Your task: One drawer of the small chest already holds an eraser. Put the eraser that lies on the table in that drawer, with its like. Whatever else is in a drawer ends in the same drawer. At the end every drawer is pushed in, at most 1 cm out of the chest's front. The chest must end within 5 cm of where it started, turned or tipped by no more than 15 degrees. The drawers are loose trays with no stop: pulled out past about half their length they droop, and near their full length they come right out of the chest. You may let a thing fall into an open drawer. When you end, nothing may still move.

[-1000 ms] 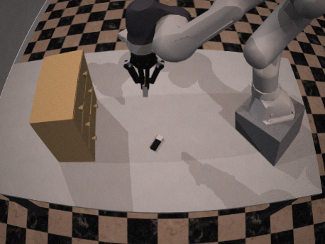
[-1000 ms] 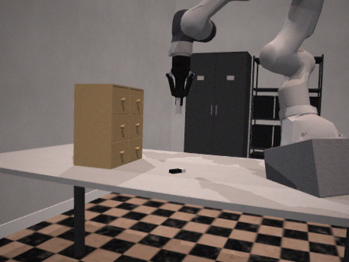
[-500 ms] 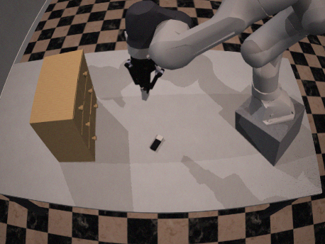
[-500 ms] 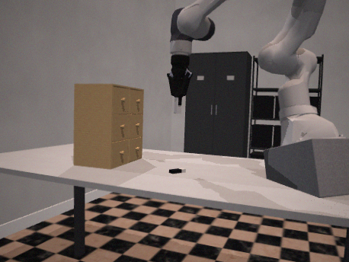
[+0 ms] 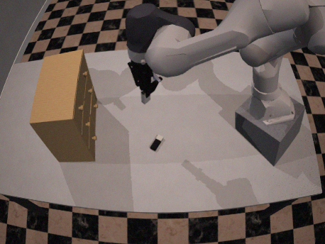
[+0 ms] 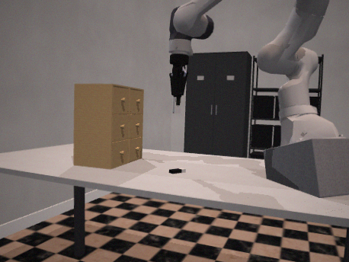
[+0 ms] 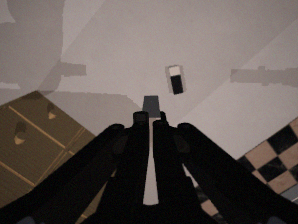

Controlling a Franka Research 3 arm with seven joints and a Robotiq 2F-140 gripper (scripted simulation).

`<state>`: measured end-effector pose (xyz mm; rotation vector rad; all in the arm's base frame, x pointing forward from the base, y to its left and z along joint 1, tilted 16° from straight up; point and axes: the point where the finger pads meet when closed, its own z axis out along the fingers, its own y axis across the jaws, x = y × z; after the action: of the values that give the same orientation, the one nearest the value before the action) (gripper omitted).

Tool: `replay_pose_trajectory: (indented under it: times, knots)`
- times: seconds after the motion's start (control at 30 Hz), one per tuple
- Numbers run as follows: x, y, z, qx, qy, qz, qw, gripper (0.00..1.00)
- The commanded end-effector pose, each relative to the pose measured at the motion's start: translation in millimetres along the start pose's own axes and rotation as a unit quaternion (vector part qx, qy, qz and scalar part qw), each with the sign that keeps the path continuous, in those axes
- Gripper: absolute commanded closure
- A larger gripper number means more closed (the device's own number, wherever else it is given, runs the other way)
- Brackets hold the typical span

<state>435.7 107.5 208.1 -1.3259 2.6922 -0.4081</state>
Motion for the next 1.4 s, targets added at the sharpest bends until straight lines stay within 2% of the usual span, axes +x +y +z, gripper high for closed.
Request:
replay_pose_trajectory:
  times: [0.0, 0.03, 0.2, 0.23, 0.33, 0.37, 0.5, 0.53, 0.63, 0.67, 0.77, 0.8, 0.9, 0.93, 1.0, 1.1, 1.37]
  knots:
    - [-1, 7, 1.3, -0.008, 0.006, 0.082, 0.997, 1.0]
    - [-4, 10, 1.2, -0.007, 0.006, 0.132, 0.991, 1.0]
    - [-4, 10, 1.2, -0.007, 0.006, 0.132, 0.991, 1.0]
    - [-7, 14, 1.2, -0.007, 0.006, 0.177, 0.984, 1.0]
    - [-7, 14, 1.2, -0.007, 0.006, 0.177, 0.984, 1.0]
    - [-9, 17, 1.2, -0.007, 0.007, 0.218, 0.976, 1.0]
    - [-9, 17, 1.2, -0.007, 0.007, 0.218, 0.976, 1.0]
    - [-11, 20, 1.1, -0.006, 0.007, 0.253, 0.967, 1.0]
    - [-11, 20, 1.1, -0.006, 0.007, 0.253, 0.967, 1.0]
    - [-13, 22, 1.1, -0.006, 0.007, 0.283, 0.959, 1.0]
    - [-13, 22, 1.1, -0.006, 0.007, 0.283, 0.959, 1.0]
    - [-15, 24, 1.1, -0.006, 0.007, 0.309, 0.951, 1.0]
    - [-15, 24, 1.1, -0.006, 0.007, 0.309, 0.951, 1.0]
    - [-16, 26, 1.1, -0.005, 0.008, 0.329, 0.944, 1.0]
    - [-16, 26, 1.1, -0.005, 0.008, 0.329, 0.944, 1.0]
    - [-18, 28, 1.1, -0.005, 0.008, 0.354, 0.935, 1.0]
    - [-19, 29, 1.2, -0.005, 0.008, 0.366, 0.931, 1.0]
